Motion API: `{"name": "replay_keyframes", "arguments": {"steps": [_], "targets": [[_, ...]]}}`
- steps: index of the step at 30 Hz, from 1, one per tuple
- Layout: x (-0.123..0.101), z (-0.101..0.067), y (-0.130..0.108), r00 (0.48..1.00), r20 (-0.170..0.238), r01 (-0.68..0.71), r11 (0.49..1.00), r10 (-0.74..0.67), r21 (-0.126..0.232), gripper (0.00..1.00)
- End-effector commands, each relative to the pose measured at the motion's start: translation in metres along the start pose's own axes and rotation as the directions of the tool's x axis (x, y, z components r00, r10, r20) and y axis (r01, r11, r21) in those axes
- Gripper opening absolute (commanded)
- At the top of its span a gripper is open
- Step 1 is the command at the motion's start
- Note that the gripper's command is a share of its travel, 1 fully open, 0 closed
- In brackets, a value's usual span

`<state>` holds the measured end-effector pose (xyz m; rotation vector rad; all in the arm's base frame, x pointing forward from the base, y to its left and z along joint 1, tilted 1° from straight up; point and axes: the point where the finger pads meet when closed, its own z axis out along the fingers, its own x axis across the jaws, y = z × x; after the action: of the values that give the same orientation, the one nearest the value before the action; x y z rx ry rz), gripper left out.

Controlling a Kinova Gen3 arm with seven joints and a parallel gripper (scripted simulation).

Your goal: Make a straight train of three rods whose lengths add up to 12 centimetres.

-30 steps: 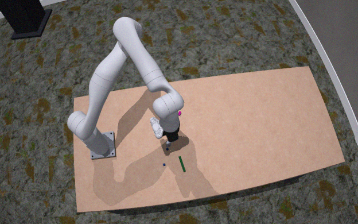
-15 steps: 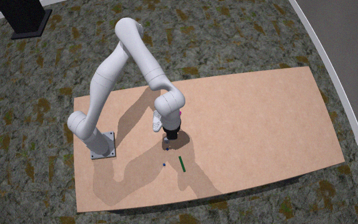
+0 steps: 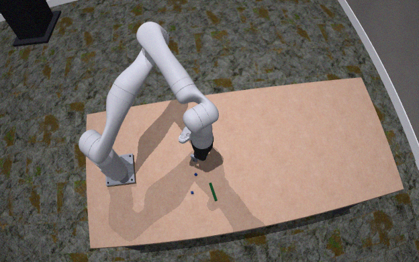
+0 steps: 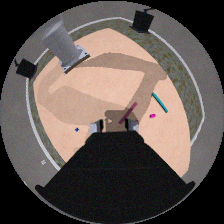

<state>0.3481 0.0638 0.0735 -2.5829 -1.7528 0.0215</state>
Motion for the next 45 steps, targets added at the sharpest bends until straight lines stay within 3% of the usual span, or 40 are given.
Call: {"name": "replay_keyframes", "arguments": {"steps": [1,11,23,25,40,42,45], "targets": [[0.004,0.002,0.0,0.998,0.012,-0.069,0.998,0.069,0.0,1.0],[0.022,0.005,0.001,0.938,0.011,-0.347,0.938,0.347,-0.005,1.0],[0.045,0.009,0.005,0.741,0.005,-0.672,0.741,0.672,-0.01,1.0],[0.045,0.009,0.005,0.741,0.005,-0.672,0.741,0.672,-0.01,1.0],[0.065,0.013,0.01,0.476,-0.002,-0.879,0.476,0.879,-0.013,1.0],[0.065,0.013,0.01,0.476,-0.002,-0.879,0.476,0.879,-0.013,1.0],[0.067,0.013,0.011,0.436,-0.003,-0.9,0.436,0.9,-0.013,1.0]]}}
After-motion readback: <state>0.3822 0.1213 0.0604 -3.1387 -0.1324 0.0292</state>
